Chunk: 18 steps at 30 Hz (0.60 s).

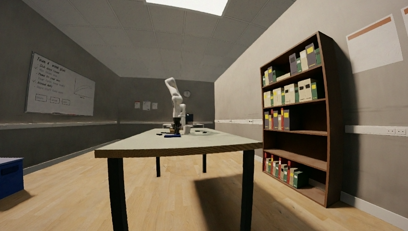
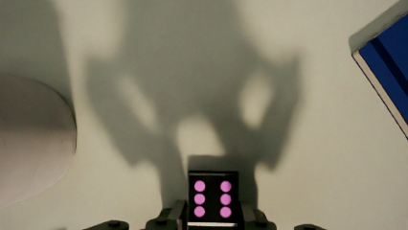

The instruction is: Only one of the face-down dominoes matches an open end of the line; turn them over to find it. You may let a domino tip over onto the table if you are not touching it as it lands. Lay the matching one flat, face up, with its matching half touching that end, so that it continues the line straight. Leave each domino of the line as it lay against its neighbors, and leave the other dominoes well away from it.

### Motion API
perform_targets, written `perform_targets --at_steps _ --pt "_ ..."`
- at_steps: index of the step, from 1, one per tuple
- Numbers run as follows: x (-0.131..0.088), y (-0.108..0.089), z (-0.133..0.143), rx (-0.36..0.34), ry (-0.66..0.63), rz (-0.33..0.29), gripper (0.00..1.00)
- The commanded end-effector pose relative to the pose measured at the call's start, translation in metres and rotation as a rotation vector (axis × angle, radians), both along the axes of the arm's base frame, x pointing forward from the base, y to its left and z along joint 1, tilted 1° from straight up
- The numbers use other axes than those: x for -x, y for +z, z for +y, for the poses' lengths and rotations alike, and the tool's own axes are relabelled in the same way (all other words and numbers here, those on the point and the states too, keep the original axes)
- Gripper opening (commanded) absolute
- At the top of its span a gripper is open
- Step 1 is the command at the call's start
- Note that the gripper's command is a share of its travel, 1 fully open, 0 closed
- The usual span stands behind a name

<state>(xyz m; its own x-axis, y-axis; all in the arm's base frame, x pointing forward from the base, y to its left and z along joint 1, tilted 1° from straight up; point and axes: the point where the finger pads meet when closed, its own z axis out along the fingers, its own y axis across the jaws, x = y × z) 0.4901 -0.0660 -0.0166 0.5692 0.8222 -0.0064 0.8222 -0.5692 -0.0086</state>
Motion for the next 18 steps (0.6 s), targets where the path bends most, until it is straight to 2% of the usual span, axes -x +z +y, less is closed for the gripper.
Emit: perform_targets --at_steps 1,8,9,18 --pt "-0.0007 0.0009 -0.0001 0.0 0.0 -0.002 0.31" --pt "-0.0007 0.0009 -0.0001 0.0 0.0 -0.002 0.31" --pt "-0.0007 0.0009 -0.0001 0.0 0.0 -0.002 0.49" --pt "-0.0007 0.0009 -0.0001 0.0 0.0 -0.002 0.49"
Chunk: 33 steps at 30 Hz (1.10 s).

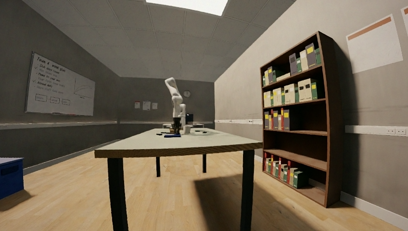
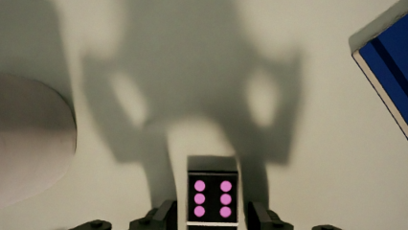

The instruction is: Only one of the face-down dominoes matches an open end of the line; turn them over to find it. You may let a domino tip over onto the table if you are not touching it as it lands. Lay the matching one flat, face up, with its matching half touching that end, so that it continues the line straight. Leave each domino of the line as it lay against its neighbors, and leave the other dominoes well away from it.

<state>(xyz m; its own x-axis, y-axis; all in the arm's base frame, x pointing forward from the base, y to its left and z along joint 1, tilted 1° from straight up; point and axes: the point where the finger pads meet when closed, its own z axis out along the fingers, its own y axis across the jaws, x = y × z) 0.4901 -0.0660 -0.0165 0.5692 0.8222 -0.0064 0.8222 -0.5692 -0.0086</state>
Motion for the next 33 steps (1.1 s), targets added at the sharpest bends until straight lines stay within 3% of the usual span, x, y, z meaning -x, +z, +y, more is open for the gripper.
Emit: perform_targets --at_steps 1,11,25,33 --pt "-0.001 0.001 0.0 0.0 0.0 -0.002 0.49" --pt "0.0 0.003 -0.001 0.0 0.0 -0.002 0.49" --pt "0.013 0.046 -0.02 0.0 0.0 -0.002 0.49" --pt "0.014 0.051 -0.022 0.0 0.0 -0.002 0.49"
